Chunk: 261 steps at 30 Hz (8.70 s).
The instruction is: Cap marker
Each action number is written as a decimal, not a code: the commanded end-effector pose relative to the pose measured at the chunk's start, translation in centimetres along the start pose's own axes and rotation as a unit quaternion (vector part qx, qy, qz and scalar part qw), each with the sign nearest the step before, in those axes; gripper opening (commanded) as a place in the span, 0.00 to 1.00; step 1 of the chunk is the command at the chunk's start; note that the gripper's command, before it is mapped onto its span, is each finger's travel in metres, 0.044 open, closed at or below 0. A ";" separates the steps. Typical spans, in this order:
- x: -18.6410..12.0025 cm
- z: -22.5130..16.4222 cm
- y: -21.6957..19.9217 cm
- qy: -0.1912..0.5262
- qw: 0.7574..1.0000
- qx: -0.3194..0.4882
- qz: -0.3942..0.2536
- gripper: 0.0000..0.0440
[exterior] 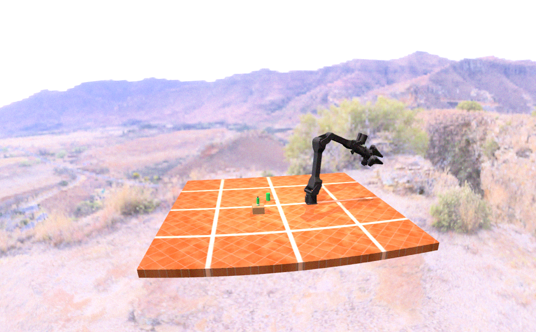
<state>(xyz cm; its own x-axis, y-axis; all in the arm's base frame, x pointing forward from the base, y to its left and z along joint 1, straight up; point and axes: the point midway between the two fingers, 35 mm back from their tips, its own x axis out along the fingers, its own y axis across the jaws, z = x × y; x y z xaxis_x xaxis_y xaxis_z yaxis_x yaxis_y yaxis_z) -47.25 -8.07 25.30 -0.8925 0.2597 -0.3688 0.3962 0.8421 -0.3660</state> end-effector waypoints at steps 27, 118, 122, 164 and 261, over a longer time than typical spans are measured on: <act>-6.7 5.4 -6.3 -0.076 0.993 -0.018 -0.086 0.55; -30.3 25.2 -9.2 -0.346 0.908 -0.106 -0.210 0.68; -31.2 26.0 -8.9 -0.357 0.904 -0.109 -0.210 0.68; -40.7 32.3 -4.2 -0.454 0.862 -0.135 -0.181 0.69; -60.8 36.1 13.1 -0.574 0.806 -0.147 -0.009 0.71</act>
<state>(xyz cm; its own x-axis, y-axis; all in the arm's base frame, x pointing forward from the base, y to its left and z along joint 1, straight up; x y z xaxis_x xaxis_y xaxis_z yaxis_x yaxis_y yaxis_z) 19.21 -30.34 12.14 -0.0520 -0.2331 -0.9711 0.1565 0.9584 -0.2385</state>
